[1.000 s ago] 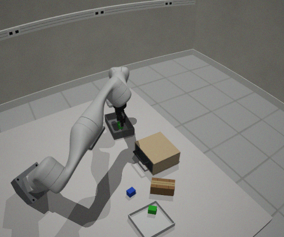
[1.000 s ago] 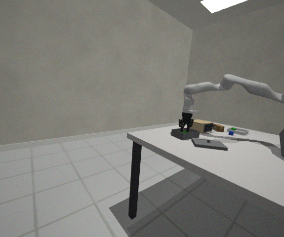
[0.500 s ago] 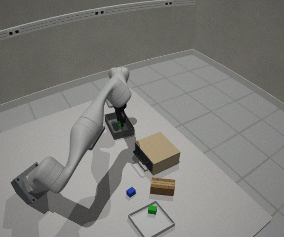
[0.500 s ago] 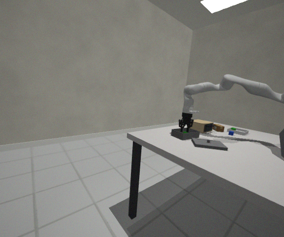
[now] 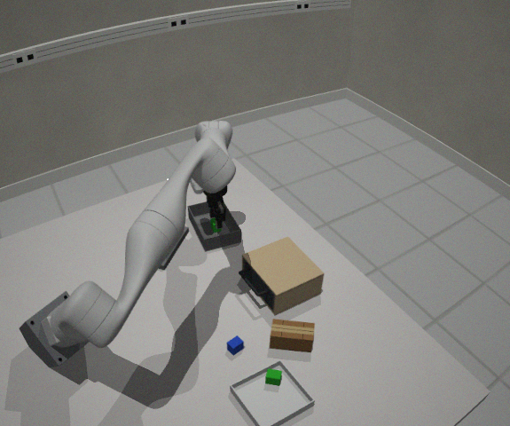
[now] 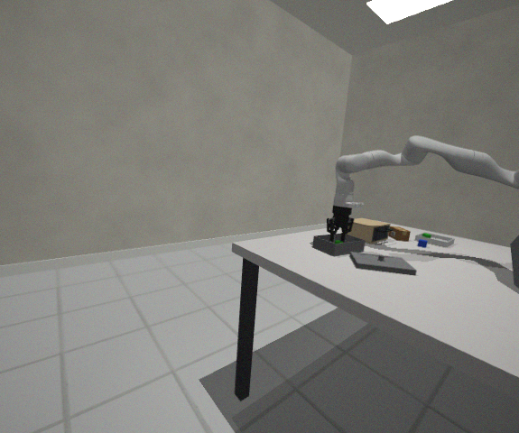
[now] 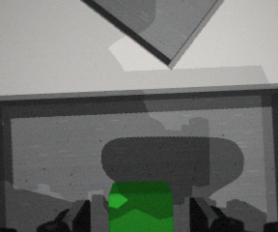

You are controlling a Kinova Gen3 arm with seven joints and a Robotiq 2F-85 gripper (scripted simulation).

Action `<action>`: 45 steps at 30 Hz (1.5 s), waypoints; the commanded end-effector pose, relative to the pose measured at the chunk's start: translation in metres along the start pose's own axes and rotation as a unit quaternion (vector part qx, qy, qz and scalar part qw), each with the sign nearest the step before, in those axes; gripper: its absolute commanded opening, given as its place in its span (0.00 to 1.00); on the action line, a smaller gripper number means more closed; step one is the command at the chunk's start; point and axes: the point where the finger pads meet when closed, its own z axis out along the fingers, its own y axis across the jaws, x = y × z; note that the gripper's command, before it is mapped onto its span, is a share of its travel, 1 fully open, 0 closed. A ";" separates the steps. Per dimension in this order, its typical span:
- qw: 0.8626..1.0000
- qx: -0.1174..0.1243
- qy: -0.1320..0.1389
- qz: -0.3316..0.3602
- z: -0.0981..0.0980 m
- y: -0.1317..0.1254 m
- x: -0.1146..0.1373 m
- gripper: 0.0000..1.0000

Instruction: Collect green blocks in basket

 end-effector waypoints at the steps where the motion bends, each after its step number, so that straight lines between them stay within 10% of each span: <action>1: 1.000 0.000 -0.005 -0.002 0.001 0.000 -0.004 0.65; 16: 1.000 0.000 -0.005 -0.002 0.001 0.000 -0.004 0.65; 17: 1.000 0.000 -0.005 -0.002 0.001 0.000 -0.004 0.10; 45: 1.000 0.000 -0.005 -0.002 0.001 0.000 -0.003 0.10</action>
